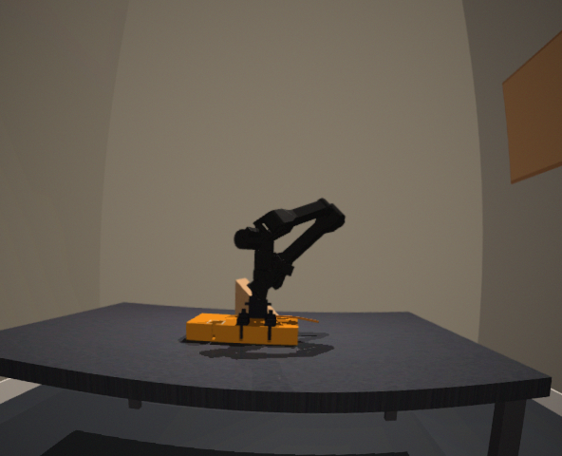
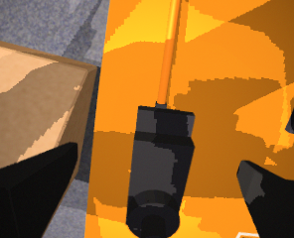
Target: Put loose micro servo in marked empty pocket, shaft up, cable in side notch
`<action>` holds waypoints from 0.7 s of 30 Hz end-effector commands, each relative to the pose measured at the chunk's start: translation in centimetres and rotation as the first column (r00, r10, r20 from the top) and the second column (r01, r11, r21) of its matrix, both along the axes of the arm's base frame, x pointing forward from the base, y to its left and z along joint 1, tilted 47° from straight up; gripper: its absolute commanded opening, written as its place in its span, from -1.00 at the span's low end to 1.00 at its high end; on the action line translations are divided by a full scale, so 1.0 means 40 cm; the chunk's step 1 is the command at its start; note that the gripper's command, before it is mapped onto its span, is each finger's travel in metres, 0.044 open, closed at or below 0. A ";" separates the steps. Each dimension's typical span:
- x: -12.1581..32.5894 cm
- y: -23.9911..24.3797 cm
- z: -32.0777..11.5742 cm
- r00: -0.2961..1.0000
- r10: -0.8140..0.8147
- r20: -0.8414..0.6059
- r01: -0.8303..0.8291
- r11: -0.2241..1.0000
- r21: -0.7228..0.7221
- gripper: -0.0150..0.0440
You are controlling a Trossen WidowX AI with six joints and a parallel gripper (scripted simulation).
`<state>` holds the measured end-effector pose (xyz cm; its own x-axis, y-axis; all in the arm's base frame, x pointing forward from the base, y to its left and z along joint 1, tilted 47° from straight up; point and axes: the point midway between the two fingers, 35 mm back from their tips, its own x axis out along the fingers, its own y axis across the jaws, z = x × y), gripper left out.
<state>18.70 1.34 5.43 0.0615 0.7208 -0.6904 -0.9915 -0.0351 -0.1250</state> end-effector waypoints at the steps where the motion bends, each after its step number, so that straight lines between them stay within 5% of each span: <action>1: 0.000 0.006 -0.004 1.000 -0.004 0.000 0.004 1.000 0.004 0.82; 11: 0.000 0.006 -0.004 1.000 -0.004 0.000 0.004 1.000 0.004 -0.07; 17: 0.000 0.006 -0.004 1.000 -0.004 0.000 0.004 1.000 0.004 -0.20; 21: 0.000 -0.009 0.009 1.000 -0.004 -0.001 0.004 1.000 0.003 -0.49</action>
<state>18.59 1.49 5.38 0.0593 0.7250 -0.6862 -0.9921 -0.0331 -0.1207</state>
